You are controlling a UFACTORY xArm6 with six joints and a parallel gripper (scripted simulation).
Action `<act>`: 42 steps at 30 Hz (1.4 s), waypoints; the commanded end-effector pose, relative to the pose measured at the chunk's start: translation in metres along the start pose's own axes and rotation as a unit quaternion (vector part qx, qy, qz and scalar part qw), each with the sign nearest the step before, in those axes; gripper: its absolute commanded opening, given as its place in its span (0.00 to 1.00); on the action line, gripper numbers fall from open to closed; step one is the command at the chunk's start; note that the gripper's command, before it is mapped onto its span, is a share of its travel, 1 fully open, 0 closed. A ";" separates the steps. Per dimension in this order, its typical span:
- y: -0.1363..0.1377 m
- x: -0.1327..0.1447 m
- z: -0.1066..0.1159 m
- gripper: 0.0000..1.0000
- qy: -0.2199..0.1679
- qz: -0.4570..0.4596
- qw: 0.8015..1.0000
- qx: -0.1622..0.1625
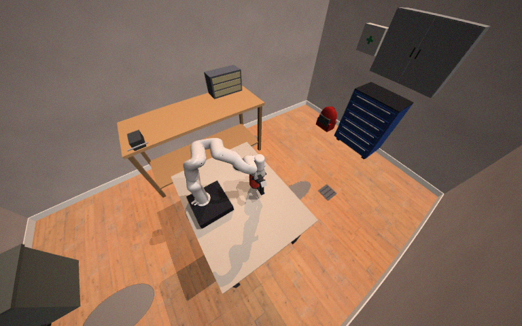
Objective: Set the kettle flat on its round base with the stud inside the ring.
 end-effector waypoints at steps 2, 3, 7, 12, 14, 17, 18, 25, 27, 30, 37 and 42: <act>-0.002 0.000 0.002 0.00 0.000 0.000 1.000 -0.003; -0.002 0.000 0.002 0.00 0.000 0.000 1.000 -0.003; -0.002 0.000 0.002 0.00 0.000 0.000 1.000 -0.003; -0.001 0.001 0.002 0.00 0.000 0.000 1.000 -0.003; -0.001 0.001 0.002 0.00 0.000 0.000 1.000 -0.003; -0.001 0.003 0.002 0.00 0.000 0.000 1.000 -0.003; -0.001 0.003 0.002 0.00 0.000 0.000 1.000 -0.003; 0.001 0.008 0.002 0.00 0.000 0.000 1.000 -0.003; 0.001 0.008 0.002 0.00 0.000 0.000 1.000 -0.003; 0.002 0.012 0.002 0.00 0.000 0.000 1.000 -0.003; 0.005 0.022 0.002 0.00 0.000 0.000 1.000 -0.003; 0.008 0.031 0.002 0.00 0.000 0.000 1.000 -0.003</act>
Point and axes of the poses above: the point where the finger pads meet when closed, its own z axis back along the fingers, its own y axis across the jaws, x = y × z, the point moved 1 cm from there along z, back along the fingers, and after that the axes turned 10 degrees about -z, right-handed, at the moved point
